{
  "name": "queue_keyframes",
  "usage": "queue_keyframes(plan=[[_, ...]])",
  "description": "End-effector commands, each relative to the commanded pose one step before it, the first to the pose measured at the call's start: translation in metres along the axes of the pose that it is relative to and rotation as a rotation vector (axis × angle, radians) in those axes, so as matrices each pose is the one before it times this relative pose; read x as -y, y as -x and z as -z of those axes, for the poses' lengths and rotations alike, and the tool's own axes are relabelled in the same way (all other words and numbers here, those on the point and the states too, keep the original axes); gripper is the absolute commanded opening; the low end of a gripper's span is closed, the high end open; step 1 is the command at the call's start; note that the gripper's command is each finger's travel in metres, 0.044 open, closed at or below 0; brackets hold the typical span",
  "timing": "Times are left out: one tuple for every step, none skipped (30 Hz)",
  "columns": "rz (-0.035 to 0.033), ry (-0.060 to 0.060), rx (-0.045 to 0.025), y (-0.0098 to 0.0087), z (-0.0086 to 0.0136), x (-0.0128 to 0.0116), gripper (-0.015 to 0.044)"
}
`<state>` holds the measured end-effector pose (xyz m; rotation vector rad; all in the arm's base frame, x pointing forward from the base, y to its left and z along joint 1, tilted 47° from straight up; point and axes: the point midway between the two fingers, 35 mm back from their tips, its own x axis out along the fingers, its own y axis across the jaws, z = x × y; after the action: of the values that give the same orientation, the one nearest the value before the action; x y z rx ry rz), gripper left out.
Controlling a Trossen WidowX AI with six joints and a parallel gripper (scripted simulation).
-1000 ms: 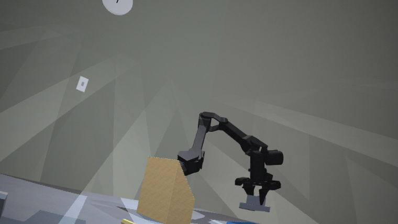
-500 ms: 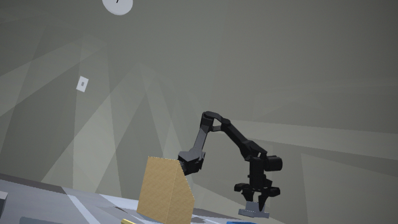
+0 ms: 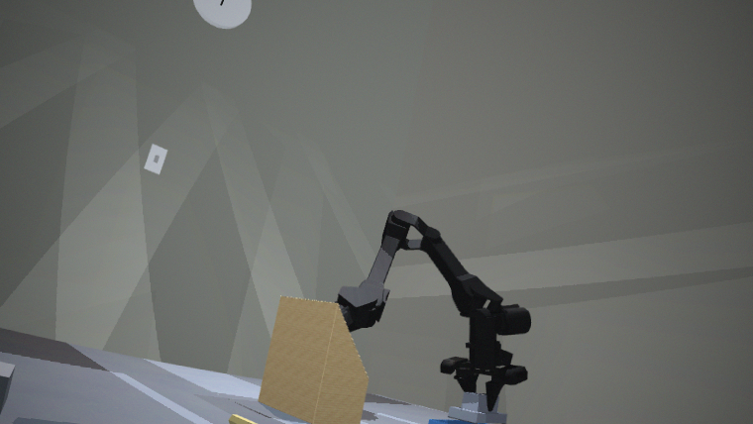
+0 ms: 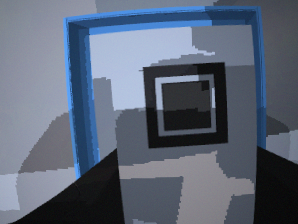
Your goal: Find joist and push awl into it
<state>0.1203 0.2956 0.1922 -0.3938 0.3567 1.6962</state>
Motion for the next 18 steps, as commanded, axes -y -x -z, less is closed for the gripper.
queue_keyframes(plan=[[0.00286,-0.0087,-0.00269,-0.00762,0.00469,-0.00101,0.0],[0.00004,-0.0003,0.0007,-0.00149,0.0004,-0.00034,0.0],[0.00003,-0.0003,0.00073,-0.00148,0.0004,-0.00035,0.0],[0.00003,-0.0003,0.00075,-0.00148,0.0004,-0.00036,0.0],[0.0,0.0,0.00001,-0.00026,0.00007,0.0,0.0],[-0.00001,0.0,0.00002,-0.00048,0.00013,0.0,0.0],[-0.00001,0.0,0.00004,-0.00071,0.00019,0.0,0.0],[-0.00001,0.0,0.00006,-0.00095,0.00026,0.0,0.0],[-0.00001,0.0,0.00008,-0.00122,0.00034,-0.00001,0.0],[-0.00001,0.0,0.0001,-0.00133,0.00037,-0.00002,0.0],[-0.00001,-0.0001,0.00012,-0.0014,0.00039,-0.00003,0.0],[-0.00001,-0.0001,0.00013,-0.00144,0.00041,-0.00004,0.0],[-0.00001,-0.0001,0.00015,-0.00145,0.00041,-0.00005,0.0],[-0.00001,-0.0001,0.00016,-0.00146,0.00042,-0.00006,0.0],[-0.00001,-0.0001,0.00018,-0.00146,0.00042,-0.00008,0.0],[-0.00001,-0.0001,0.00019,-0.00146,0.00042,-0.00009,0.0],[-0.00001,-0.0001,0.0002,-0.00145,0.00042,-0.0001,0.0],[-0.00001,-0.0001,0.00017,-0.00114,0.00033,-0.00009,0.0]])
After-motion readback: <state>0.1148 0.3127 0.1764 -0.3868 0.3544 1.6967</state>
